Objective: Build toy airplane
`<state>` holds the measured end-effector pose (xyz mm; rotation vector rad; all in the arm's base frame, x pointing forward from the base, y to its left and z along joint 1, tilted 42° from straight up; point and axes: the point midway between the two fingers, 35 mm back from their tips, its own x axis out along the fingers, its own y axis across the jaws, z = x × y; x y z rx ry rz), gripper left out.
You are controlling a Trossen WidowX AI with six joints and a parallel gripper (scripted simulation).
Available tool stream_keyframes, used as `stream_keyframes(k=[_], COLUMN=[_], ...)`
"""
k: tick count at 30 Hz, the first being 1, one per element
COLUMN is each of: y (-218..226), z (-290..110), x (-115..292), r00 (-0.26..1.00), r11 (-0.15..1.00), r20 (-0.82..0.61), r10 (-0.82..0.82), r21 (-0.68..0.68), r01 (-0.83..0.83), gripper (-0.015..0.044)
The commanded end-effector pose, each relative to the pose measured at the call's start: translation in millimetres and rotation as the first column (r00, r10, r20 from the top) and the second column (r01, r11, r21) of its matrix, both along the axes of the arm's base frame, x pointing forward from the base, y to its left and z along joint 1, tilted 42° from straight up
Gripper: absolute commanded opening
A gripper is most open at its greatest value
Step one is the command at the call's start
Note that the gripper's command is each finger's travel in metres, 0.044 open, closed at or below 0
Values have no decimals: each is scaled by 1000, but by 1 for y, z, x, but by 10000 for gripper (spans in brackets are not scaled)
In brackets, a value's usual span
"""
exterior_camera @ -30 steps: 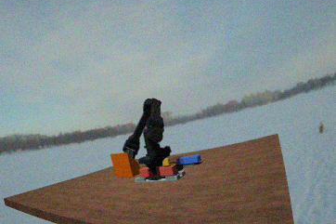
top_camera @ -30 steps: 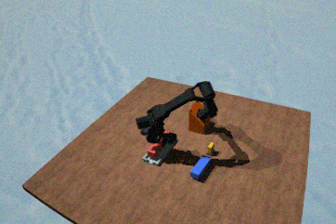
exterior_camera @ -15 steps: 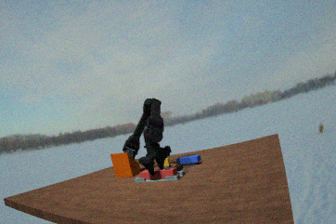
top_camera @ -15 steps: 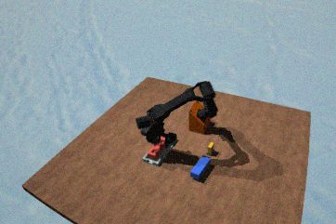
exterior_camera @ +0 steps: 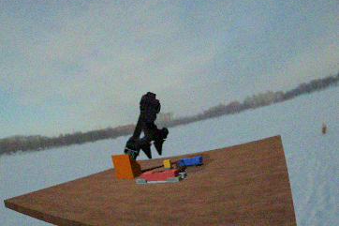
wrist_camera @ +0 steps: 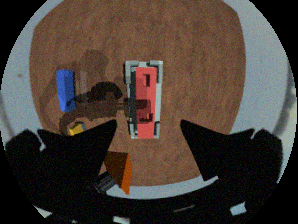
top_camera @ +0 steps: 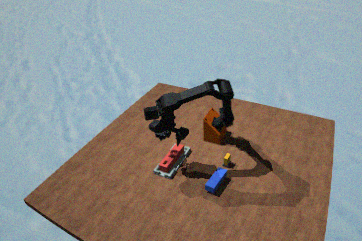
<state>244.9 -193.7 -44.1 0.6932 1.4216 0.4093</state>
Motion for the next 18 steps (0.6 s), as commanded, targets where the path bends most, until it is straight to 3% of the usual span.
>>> stream_keyframes(k=[1,12,18], y=[-9,-9,47], z=[12,12,68], x=[-2,1,53], r00=[1000,996,995], r11=[1000,998,997], r20=[-5,-66,-71], r10=[10,-60,-71], r21=[5,13,-17], r01=[-10,61,70], gripper=[440,440,440])
